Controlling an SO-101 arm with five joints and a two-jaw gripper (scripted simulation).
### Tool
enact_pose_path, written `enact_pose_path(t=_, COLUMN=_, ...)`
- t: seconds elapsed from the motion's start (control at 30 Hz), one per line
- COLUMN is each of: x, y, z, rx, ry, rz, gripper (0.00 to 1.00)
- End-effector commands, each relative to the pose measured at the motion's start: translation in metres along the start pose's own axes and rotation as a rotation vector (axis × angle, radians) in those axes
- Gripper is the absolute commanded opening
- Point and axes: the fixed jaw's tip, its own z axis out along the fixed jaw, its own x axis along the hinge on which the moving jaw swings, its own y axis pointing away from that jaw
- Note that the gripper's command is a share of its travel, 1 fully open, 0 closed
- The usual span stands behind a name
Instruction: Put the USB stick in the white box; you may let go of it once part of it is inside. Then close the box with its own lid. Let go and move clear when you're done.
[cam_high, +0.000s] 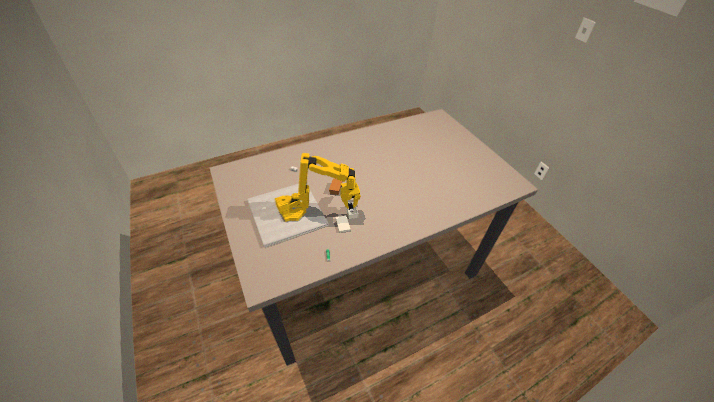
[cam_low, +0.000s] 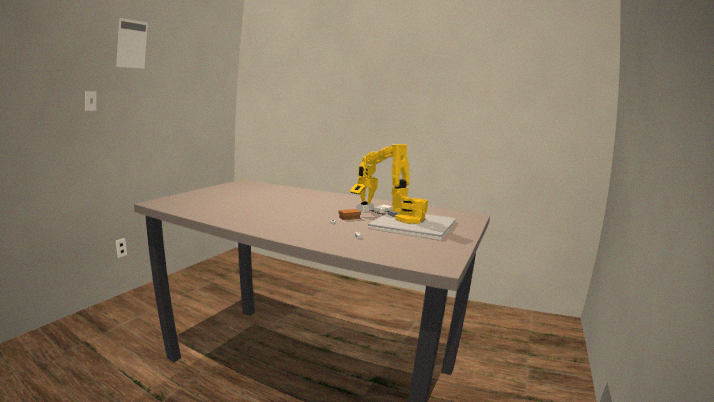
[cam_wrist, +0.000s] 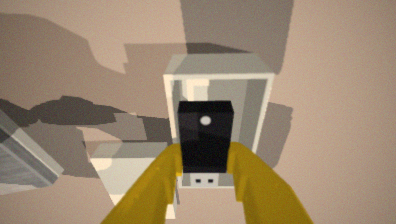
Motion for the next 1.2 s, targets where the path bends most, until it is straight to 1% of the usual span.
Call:
enact_pose_path(t=0.0, x=-0.0018, y=0.0025, z=0.0024, rx=-0.013, ry=-0.004, rz=-0.005, gripper=0.08)
enact_pose_path(t=0.93, x=-0.0018, y=0.0025, z=0.0024, rx=-0.013, ry=-0.004, rz=-0.005, gripper=0.11)
enact_pose_path(t=1.17, x=-0.0018, y=0.0025, z=0.0024, rx=-0.013, ry=-0.004, rz=-0.005, gripper=0.14)
